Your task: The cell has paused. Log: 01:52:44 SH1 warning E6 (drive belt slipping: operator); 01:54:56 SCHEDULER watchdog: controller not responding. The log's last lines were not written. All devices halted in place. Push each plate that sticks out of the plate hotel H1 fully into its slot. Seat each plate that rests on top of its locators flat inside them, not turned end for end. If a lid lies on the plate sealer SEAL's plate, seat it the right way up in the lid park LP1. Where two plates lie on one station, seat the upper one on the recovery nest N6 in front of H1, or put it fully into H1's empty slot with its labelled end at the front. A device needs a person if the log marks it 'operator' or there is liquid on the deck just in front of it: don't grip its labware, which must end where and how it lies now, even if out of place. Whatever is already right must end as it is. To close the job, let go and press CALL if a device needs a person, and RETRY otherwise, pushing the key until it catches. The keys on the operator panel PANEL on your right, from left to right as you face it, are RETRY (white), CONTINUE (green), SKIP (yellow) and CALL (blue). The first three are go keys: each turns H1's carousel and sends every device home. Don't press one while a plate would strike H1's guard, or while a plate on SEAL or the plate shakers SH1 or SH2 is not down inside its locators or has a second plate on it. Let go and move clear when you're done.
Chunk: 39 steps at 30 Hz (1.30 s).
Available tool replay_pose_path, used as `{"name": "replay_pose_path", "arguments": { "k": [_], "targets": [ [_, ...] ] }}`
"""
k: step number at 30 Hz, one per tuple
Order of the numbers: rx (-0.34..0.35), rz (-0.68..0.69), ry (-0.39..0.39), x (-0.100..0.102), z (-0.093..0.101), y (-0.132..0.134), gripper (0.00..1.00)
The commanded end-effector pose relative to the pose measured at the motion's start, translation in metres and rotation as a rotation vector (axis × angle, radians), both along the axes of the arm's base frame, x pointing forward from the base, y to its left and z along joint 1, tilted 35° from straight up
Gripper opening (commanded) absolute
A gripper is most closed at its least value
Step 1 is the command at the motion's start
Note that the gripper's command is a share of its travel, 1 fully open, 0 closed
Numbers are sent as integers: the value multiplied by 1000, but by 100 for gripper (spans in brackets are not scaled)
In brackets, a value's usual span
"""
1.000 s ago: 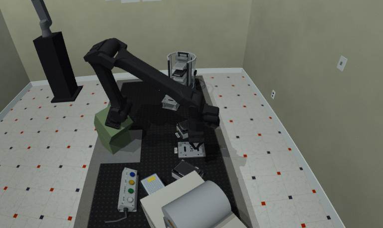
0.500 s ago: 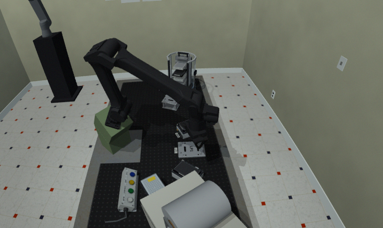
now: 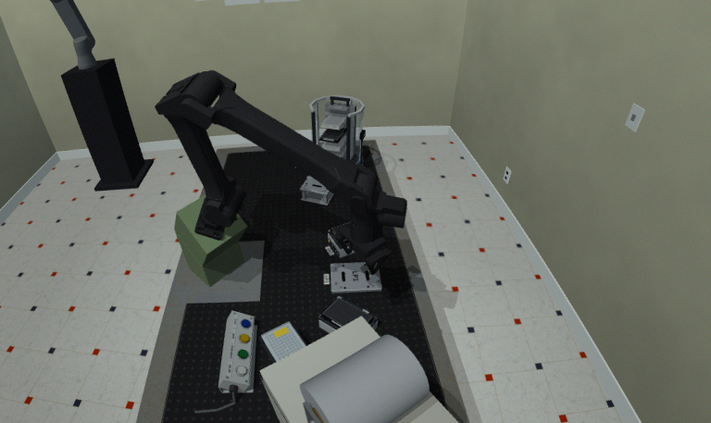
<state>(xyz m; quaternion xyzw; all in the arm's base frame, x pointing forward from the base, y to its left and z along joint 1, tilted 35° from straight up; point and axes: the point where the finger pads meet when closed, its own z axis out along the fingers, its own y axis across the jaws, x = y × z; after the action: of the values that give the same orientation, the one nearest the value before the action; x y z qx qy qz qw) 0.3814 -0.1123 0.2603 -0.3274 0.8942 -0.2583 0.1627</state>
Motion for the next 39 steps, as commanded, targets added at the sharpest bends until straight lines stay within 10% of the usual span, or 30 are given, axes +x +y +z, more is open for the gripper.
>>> {"name": "replay_pose_path", "arguments": {
  "k": [1,39],
  "targets": [
    [-59,101,31,11,15,-2,100],
    [-121,210,82,10,14,-2,100]
  ]
}}
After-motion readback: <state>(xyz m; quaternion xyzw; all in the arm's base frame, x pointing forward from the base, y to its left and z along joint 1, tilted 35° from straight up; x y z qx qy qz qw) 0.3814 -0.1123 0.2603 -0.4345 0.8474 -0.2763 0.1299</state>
